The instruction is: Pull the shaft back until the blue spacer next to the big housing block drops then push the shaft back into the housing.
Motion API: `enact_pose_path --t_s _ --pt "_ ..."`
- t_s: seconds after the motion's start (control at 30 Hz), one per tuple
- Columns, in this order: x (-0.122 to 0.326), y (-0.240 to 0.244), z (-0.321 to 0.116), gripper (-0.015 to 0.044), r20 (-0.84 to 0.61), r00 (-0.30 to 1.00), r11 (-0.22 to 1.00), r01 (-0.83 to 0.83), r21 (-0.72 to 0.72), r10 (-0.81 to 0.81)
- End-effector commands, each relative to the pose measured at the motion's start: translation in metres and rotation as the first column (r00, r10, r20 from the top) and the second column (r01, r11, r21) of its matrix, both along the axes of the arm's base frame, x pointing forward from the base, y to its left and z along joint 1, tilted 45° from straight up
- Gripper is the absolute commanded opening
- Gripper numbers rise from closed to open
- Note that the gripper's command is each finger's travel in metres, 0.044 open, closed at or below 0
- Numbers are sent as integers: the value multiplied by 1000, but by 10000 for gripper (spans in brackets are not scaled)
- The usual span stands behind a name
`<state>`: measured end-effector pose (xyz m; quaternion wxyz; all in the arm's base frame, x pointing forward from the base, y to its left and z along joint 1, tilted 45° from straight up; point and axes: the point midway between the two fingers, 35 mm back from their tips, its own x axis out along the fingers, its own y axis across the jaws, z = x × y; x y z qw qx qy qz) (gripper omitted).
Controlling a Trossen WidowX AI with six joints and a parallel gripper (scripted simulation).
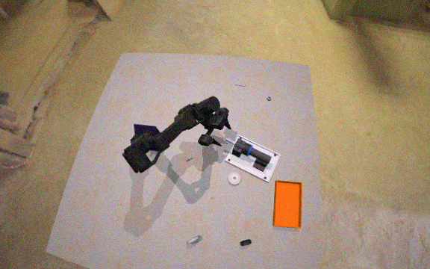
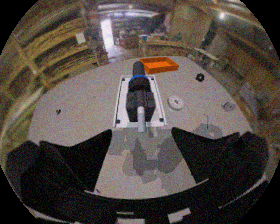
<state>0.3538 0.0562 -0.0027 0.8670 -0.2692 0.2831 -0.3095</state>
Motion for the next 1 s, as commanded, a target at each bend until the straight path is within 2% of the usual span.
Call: enact_pose_path --t_s 0.0,0.97 --pt "-1 -1 0 440 -4 1000 1000 -1 -7 1" --pt "11 -13 -7 440 -7 1000 1000 1 -4 -1"
